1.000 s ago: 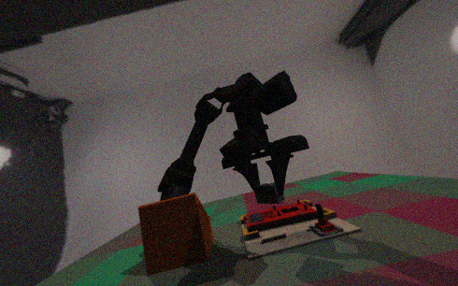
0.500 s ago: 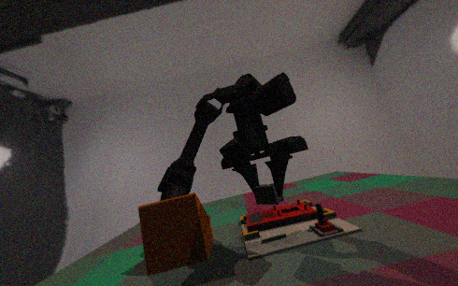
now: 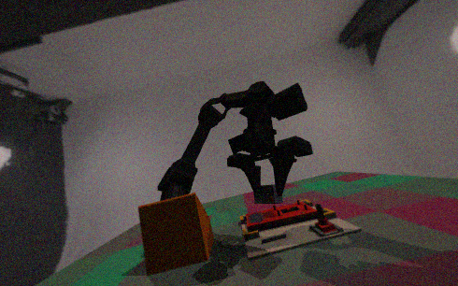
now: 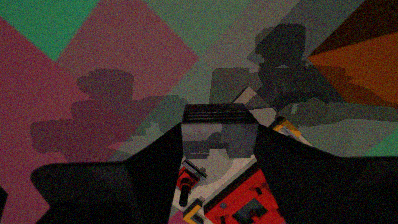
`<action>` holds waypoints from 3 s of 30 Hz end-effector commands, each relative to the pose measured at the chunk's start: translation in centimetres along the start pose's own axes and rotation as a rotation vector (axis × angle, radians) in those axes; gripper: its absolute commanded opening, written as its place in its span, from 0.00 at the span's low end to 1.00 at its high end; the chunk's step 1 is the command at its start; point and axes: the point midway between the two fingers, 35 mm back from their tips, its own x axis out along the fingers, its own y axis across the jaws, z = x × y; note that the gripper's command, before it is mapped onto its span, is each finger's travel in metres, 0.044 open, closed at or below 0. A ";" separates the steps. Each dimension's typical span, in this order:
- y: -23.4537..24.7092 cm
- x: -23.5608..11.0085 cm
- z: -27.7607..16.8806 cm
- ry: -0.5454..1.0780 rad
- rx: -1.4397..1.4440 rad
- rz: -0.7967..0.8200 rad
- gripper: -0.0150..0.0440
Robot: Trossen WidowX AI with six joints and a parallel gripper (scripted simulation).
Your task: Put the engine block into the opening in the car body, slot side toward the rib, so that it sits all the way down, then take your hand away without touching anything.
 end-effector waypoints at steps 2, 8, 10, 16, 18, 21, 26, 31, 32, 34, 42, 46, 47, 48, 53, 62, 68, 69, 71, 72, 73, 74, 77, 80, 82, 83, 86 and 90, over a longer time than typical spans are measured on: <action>0.0 0.0 -0.7 -0.153 0.000 -0.001 0.25; 0.0 0.2 -1.4 -0.358 0.002 -0.001 0.25; 0.0 0.2 -1.6 -0.426 0.000 0.004 0.25; 0.0 0.2 -1.9 -0.476 -0.001 0.011 0.25; 0.0 0.2 -1.9 -0.476 -0.001 0.011 0.25; 0.0 0.3 -1.9 -0.489 -0.001 0.010 0.25; 0.0 1.2 -2.5 -0.591 -0.001 0.009 0.25; 0.0 2.3 -2.9 -0.614 -0.002 0.010 0.25; 0.0 2.5 -2.9 -0.614 -0.002 0.010 0.25; 0.0 3.0 -3.1 -0.614 -0.002 0.010 0.25; 0.0 4.3 -3.4 -0.613 -0.002 0.009 0.25; 0.0 5.0 -3.6 -0.613 -0.002 0.009 0.25; 0.0 5.1 -3.6 -0.613 -0.002 0.009 0.25; 0.0 5.3 -3.7 -0.613 -0.002 0.009 0.25; 0.0 6.1 -3.9 -0.613 -0.002 0.009 0.25; -0.1 7.5 -4.3 -0.612 -0.002 0.008 0.25; -0.1 8.5 -4.5 -0.612 -0.002 0.008 0.25; -0.1 8.7 -4.6 -0.612 -0.003 0.008 0.25; -0.1 9.0 -4.6 -0.612 -0.003 0.007 0.25; -0.1 9.2 -4.7 -0.612 -0.003 0.007 0.25; -0.1 9.4 -4.7 -0.612 -0.003 0.007 0.25; -0.1 9.5 -4.8 -0.612 -0.003 0.007 0.25; -0.1 10.0 -4.9 -0.612 -0.003 0.007 0.25; -0.1 10.5 -5.0 -0.612 -0.003 0.007 0.25; -0.1 10.8 -5.1 -0.612 -0.003 0.007 0.25; -0.1 10.9 -5.2 -0.612 -0.003 0.007 0.25; -0.1 11.3 -5.3 -0.612 -0.003 0.007 0.25; 0.0 10.6 -5.0 -0.619 -0.002 0.010 0.34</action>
